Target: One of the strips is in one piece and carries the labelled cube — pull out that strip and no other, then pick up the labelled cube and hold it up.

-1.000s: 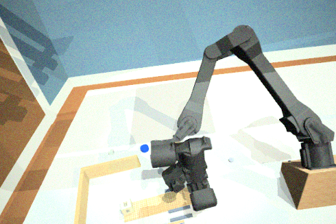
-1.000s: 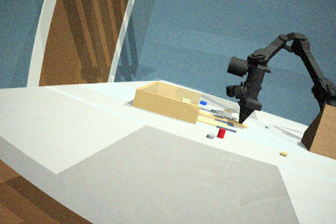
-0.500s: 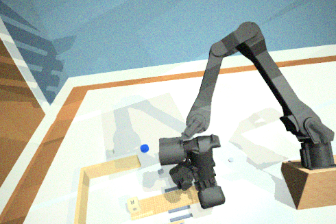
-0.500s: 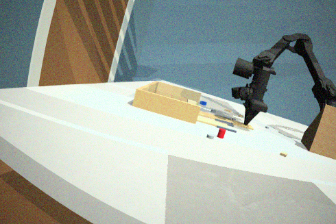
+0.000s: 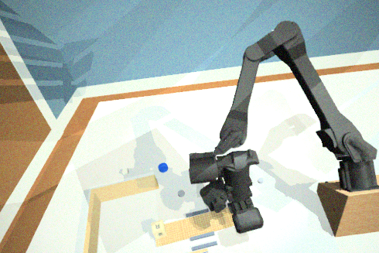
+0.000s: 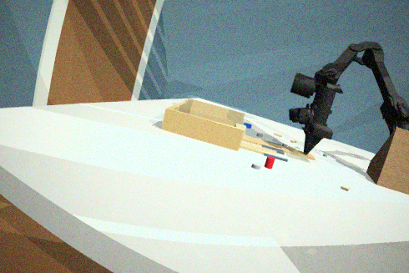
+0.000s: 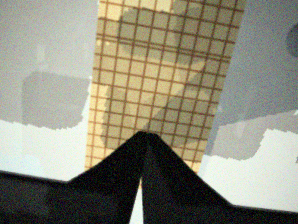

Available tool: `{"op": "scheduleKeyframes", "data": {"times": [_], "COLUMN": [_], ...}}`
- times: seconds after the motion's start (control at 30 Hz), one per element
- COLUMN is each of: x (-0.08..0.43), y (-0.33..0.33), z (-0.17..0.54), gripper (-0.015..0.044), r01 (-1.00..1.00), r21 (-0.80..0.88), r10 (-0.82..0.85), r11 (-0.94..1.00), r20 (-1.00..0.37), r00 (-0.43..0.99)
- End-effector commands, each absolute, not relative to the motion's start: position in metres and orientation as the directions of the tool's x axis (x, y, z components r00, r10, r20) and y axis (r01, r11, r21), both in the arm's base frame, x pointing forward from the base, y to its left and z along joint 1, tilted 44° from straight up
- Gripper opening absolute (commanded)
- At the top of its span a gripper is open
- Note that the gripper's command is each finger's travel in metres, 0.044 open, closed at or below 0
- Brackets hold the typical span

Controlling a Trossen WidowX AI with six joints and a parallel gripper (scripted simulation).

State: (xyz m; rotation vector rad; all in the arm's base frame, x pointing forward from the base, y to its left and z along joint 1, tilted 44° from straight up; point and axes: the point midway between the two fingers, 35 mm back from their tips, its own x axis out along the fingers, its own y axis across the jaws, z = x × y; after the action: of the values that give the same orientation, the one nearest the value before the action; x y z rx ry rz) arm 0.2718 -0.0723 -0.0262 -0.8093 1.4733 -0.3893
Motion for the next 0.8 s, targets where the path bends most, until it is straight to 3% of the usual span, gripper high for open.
{"op": "scheduleKeyframes", "data": {"times": [0.0,0.77], "x": [0.257,0.227], "y": [-0.079,-0.086], "z": [-0.029,-0.026], "gripper": [0.0000,0.0000], "r01": [-0.249,-0.251], "r21": [-0.683,-0.683], "r10": [-0.691,-0.691], "r11": [0.686,0.686], "r20": [-0.719,-0.719], "r00": [0.069,0.067]}}
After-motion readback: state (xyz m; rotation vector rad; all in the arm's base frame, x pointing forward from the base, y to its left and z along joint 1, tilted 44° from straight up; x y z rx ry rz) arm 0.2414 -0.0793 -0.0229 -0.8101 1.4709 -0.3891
